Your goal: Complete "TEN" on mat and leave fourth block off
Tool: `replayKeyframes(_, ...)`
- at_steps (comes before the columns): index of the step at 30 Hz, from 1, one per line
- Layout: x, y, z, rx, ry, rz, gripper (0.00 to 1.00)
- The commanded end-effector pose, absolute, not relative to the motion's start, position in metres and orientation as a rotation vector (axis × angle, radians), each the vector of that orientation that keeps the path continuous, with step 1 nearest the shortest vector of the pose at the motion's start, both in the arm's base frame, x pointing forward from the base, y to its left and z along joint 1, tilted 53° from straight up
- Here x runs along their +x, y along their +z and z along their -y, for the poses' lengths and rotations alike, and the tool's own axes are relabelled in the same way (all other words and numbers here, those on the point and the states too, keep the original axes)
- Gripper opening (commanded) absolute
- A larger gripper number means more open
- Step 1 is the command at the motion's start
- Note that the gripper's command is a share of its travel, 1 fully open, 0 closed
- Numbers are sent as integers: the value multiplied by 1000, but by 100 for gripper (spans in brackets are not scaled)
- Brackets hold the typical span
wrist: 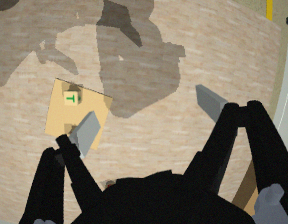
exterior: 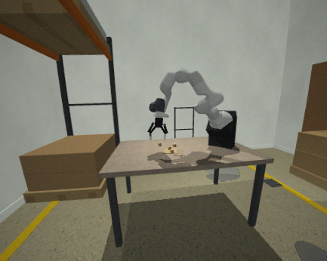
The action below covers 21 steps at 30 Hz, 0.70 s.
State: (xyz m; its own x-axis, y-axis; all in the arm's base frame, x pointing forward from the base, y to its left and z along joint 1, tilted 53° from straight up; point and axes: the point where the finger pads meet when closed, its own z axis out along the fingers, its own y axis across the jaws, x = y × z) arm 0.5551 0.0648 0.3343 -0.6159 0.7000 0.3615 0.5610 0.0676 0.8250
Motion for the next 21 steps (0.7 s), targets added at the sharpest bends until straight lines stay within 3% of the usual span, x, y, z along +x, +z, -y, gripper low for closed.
replayKeyframes(1,573,350,-58,1471,1631,-2070,100)
replayKeyframes(21,629,417,-20,1872,1736,-1587,100)
